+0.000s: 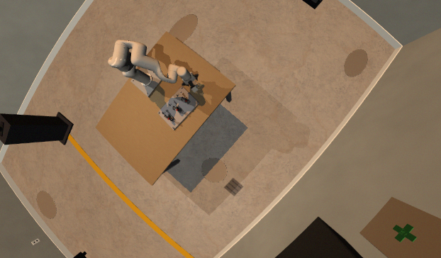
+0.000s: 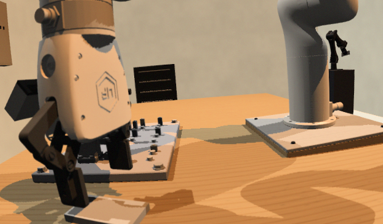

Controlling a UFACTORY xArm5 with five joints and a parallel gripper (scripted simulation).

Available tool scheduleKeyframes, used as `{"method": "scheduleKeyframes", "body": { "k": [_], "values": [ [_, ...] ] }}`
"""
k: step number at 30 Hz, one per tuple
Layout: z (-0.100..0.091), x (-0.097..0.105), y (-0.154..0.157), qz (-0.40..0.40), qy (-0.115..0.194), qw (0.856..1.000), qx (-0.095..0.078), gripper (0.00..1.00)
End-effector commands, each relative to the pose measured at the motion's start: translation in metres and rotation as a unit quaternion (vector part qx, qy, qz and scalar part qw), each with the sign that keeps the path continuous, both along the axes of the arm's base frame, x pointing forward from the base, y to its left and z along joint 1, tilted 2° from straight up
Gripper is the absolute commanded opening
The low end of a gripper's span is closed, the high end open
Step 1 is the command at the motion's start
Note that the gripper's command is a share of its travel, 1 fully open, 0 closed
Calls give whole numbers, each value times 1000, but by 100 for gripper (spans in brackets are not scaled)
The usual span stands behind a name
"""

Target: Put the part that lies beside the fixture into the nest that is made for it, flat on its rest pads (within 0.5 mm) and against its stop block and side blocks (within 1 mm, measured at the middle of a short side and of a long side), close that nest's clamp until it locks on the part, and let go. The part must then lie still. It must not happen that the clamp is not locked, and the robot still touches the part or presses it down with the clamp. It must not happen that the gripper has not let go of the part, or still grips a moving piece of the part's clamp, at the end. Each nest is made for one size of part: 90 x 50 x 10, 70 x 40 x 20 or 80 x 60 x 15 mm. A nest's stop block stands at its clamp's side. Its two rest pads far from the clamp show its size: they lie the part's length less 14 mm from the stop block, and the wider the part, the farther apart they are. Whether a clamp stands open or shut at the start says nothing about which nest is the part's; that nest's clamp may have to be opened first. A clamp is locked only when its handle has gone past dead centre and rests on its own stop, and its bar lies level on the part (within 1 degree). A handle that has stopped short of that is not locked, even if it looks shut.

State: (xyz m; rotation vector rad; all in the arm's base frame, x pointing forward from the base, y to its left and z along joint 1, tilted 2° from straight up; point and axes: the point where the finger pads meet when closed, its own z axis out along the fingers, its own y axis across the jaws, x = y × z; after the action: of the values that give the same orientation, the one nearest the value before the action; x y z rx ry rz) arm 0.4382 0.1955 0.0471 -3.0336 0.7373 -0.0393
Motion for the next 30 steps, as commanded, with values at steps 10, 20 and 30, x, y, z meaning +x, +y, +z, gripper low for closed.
{"method": "scheduleKeyframes", "body": {
  "k": [10,20,30],
  "values": [
    [0,1,1,0,-2,1000,1,100],
    [-1,1,1,0,-2,1000,1,100],
    [-11,2,1,0,-2,1000,1,100]
  ]
}}
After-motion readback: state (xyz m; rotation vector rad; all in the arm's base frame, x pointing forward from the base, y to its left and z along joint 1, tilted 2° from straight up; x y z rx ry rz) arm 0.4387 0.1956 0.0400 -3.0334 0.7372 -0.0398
